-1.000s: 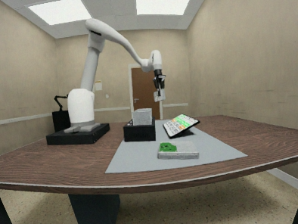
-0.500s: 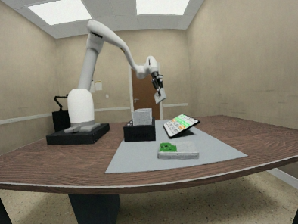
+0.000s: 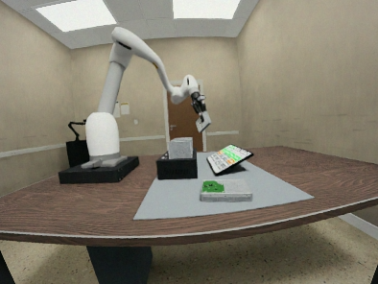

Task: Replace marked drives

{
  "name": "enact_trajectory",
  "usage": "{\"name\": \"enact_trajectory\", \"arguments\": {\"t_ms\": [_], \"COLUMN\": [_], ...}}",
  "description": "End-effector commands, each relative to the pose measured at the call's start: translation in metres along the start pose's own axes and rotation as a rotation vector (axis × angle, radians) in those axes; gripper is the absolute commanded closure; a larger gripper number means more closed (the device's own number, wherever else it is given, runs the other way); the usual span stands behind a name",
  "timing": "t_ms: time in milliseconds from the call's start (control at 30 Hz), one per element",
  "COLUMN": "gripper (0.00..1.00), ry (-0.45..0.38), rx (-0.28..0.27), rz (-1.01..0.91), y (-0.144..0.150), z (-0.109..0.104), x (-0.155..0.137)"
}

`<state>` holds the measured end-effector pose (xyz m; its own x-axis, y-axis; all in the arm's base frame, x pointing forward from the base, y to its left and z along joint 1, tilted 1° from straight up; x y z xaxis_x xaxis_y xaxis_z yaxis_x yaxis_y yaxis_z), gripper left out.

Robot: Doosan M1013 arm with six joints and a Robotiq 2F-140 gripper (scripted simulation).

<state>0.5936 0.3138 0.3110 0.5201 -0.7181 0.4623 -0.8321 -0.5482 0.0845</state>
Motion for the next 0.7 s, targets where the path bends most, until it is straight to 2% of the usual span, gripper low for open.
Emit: {"name": "enact_trajectory", "arguments": {"t_ms": [0, 67, 133, 333, 667], "gripper": [0.9, 0.9, 0.9, 0.9, 0.9], "ry": [0.118, 0.17, 0.17, 0.271, 0.299], "rx": [-0.02, -0.032, -0.032, -0.045, -0.051], "rz": [0.002, 0.002, 0.002, 0.003, 0.003], "y": [-0.002, -0.003, -0.003, -0.005, -0.005], "z": [0.0, 0.001, 0.001, 0.002, 0.003], "x": [-0.01, -0.015, -0.015, -0.024, -0.026]}}
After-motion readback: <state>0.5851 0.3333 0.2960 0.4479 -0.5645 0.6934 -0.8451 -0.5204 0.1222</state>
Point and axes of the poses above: the point where the finger pads meet when closed, its own z axis out along the fingers, its own y axis across the jaws, x = y × z, the point moved 9 cm from there along -z, back along the fingers, and after that the axes turned 10 degrees about -z, right-handed, at the moved point
